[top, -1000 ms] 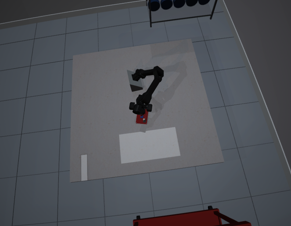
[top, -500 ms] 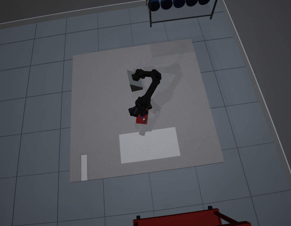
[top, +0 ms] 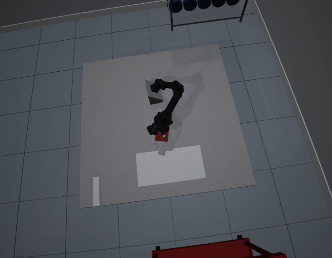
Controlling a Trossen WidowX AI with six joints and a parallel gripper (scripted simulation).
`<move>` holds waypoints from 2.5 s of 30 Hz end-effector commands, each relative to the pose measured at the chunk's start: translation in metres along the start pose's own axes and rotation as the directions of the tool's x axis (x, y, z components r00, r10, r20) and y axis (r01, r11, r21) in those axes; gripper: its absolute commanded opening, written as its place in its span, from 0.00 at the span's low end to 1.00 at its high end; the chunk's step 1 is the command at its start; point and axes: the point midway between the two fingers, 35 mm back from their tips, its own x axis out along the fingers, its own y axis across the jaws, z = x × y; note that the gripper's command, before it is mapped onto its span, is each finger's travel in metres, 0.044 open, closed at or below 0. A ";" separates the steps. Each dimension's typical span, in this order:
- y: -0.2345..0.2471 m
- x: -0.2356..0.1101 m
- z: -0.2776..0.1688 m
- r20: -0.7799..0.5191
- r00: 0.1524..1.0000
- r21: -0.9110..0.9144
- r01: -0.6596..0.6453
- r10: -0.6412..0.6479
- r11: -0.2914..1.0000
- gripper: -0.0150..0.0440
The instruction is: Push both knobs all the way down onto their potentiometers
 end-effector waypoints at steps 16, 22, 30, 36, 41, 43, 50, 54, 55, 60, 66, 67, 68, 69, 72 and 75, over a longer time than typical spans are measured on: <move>0.001 0.025 0.001 0.002 1.000 0.001 -0.003 0.003 1.000 0.25; 0.001 0.025 0.000 0.002 1.000 0.001 -0.003 0.003 1.000 0.25; 0.001 0.026 0.000 0.002 1.000 0.001 -0.003 0.003 1.000 0.25; 0.001 0.027 0.000 0.002 1.000 0.001 -0.003 0.003 1.000 0.25; 0.001 0.028 0.001 0.002 1.000 0.001 -0.003 0.003 1.000 0.25; 0.001 0.029 0.001 0.002 1.000 0.001 -0.003 0.003 1.000 0.25; 0.001 0.031 0.001 0.002 1.000 0.001 -0.003 0.003 1.000 0.25; 0.001 0.030 0.001 0.002 1.000 0.001 -0.003 0.003 1.000 0.25; 0.001 0.030 0.001 0.002 1.000 0.001 -0.003 0.003 1.000 0.25; 0.001 0.030 0.001 0.002 1.000 0.001 -0.003 0.003 1.000 0.25; 0.001 0.030 0.001 0.002 1.000 0.001 -0.003 0.003 1.000 0.25; 0.001 0.030 0.001 0.002 1.000 0.001 -0.003 0.003 1.000 0.25; 0.001 0.031 0.001 0.002 1.000 0.001 -0.003 0.003 1.000 0.25; 0.001 0.031 0.001 0.002 1.000 0.001 -0.003 0.003 1.000 0.25; 0.001 0.034 0.001 0.002 1.000 0.001 -0.004 0.004 1.000 0.25; 0.001 0.037 0.000 0.003 1.000 0.001 -0.004 0.004 1.000 0.25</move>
